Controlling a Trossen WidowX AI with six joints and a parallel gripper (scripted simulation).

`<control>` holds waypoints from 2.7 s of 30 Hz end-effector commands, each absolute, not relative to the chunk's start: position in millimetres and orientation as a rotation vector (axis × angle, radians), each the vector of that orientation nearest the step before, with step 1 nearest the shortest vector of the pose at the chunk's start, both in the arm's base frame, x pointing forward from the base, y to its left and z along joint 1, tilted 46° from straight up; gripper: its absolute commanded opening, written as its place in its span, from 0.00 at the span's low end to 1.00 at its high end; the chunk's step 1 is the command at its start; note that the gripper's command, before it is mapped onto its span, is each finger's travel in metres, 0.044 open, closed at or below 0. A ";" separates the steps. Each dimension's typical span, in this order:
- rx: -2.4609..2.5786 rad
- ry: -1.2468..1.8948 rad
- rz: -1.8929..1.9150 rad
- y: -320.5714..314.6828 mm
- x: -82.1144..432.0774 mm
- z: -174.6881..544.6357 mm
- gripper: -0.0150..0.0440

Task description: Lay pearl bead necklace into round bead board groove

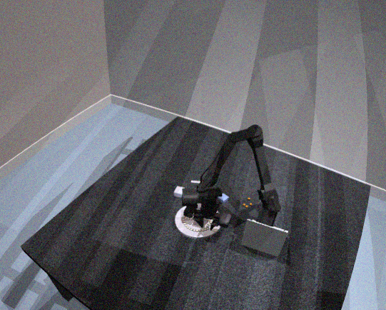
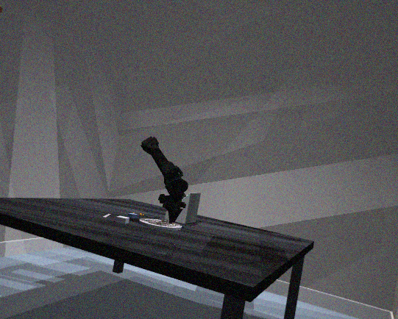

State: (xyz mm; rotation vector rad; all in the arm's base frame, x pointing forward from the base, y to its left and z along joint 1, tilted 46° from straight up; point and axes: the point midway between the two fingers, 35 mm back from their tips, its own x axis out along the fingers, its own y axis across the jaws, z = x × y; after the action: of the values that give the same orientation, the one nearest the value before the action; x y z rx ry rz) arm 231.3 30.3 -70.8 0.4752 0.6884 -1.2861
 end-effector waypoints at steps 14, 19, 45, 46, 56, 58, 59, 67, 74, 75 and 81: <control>0.467 0.691 -1.290 33.4 229.2 -66.4 1.00; 0.467 0.691 -1.290 33.4 229.2 -66.4 1.00; 0.400 0.748 -1.239 44.6 234.0 -42.7 0.46; 0.400 0.749 -1.240 44.0 234.1 -43.2 0.46; 0.392 0.750 -1.244 32.3 234.8 -53.4 0.46; 0.391 0.751 -1.245 29.7 234.8 -55.5 0.46; 0.390 0.751 -1.245 28.5 234.8 -56.6 0.46; 0.384 0.752 -1.249 20.1 234.5 -63.2 0.46; 0.395 0.752 -1.247 22.6 236.3 -62.9 0.37; 0.395 0.752 -1.247 22.6 236.3 -62.9 0.32; 0.395 0.752 -1.247 22.6 236.3 -62.9 0.25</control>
State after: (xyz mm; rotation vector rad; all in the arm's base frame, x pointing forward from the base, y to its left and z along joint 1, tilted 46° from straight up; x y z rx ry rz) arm 236.1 22.5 -63.0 0.3945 0.7523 -1.2469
